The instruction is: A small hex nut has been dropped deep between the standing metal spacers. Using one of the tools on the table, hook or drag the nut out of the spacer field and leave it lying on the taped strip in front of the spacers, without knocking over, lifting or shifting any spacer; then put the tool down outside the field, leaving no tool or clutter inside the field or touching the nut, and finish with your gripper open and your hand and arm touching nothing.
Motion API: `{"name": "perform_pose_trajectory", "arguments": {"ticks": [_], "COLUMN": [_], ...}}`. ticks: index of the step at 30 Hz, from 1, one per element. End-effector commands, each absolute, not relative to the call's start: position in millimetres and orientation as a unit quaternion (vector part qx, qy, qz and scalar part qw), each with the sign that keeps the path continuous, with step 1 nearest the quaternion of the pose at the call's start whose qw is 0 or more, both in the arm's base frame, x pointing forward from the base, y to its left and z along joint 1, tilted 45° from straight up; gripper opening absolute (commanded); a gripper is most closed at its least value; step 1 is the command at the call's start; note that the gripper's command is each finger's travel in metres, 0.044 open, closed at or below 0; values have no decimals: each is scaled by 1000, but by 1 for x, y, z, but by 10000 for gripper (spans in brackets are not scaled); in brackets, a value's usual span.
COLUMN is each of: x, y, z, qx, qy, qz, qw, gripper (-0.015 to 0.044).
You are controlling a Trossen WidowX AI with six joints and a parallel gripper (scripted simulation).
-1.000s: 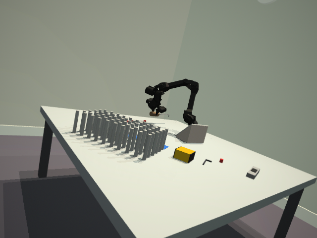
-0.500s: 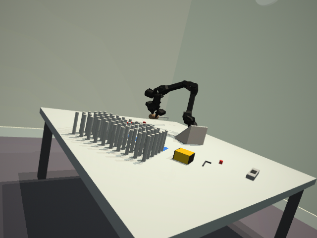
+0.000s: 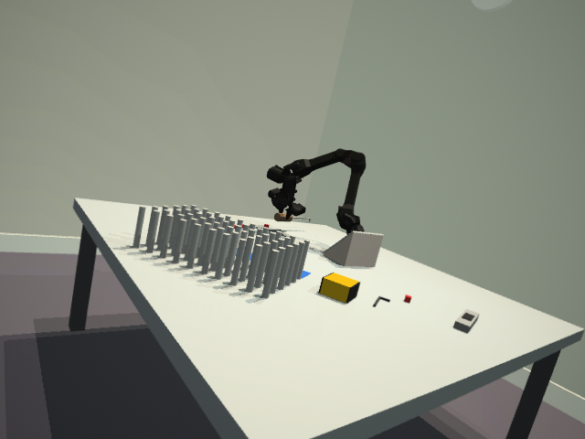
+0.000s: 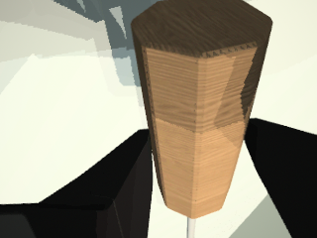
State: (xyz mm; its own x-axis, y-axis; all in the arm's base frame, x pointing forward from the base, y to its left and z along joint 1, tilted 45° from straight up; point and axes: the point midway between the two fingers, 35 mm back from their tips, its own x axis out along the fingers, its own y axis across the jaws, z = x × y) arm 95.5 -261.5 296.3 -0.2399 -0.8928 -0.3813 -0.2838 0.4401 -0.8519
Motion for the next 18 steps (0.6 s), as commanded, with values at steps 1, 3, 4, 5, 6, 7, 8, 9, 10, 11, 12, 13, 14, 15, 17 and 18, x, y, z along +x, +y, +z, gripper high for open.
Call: {"name": "perform_pose_trajectory", "arguments": {"ticks": [1,3,4,5,6,7,8,9,10,11,12,13,14,15,17,18], "x": [95,95,95,95,95,95,94,94,94,94,94,94,94,94,94,93], "y": [-264,-265,-266,-266,-267,-267,-268,-268,-269,-269,-270,-270,-271,-271,-272,-272], "z": [292,291,290,290,290,289,289,288,288,287,287,287,286,286,285,284], "qx": [-413,-413,-413,-413,-414,-414,-414,-414,-414,-414,-415,-415,-415,-415,-416,-416], "qy": [717,717,717,717,717,716,716,716,716,716,716,716,716,716,716,716], "qz": [-328,-328,-328,-328,-329,-329,-329,-329,-329,-329,-329,-329,-329,-329,-329,-330], "qw": [456,456,456,456,456,455,455,455,455,455,455,455,455,454,454,454], "gripper": [0,0,0,0,0,0,0,0,0,0,0,0,0,0,0,0]}}
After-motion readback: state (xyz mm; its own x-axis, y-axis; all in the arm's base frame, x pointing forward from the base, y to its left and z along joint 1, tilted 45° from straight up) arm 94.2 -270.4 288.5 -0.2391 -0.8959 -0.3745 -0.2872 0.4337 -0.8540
